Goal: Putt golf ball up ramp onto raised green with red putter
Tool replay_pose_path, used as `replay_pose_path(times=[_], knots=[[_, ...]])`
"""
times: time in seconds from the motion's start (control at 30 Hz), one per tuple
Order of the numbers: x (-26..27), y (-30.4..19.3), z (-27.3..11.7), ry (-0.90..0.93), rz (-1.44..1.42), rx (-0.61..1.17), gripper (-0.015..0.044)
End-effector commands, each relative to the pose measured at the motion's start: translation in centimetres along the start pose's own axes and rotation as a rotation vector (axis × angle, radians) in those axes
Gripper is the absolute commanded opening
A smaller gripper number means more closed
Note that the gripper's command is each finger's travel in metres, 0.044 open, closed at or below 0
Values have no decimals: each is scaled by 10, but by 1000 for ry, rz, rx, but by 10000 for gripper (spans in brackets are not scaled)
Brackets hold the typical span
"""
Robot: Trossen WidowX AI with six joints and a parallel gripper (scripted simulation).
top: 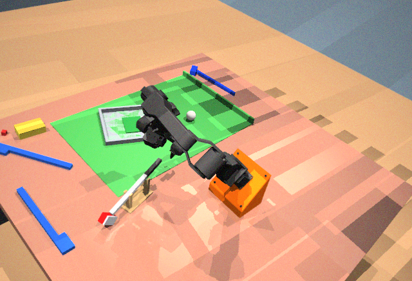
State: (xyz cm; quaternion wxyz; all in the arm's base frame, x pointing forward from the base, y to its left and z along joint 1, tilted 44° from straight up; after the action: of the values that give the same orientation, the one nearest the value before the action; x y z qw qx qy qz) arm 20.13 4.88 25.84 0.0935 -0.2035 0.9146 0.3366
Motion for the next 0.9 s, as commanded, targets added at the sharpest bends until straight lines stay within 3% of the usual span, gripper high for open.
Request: replay_pose_path(times=[0.0,0.87], knots=[[-5,16,16,61,-30,-126,440],[-7,22,64,58,-31,-128,440]])
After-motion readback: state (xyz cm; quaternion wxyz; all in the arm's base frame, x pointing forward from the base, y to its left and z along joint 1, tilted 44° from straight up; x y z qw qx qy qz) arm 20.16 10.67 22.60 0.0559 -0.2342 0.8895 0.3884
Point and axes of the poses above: the point midway between the two fingers, 35 mm back from their tips, its own z axis out along the fingers, its own x axis across the jaws, y = z × x, the point moved 8 cm from there along -z, back along the fingers, and after that the axes turned 7 degrees about -z, right-handed, at the moved point
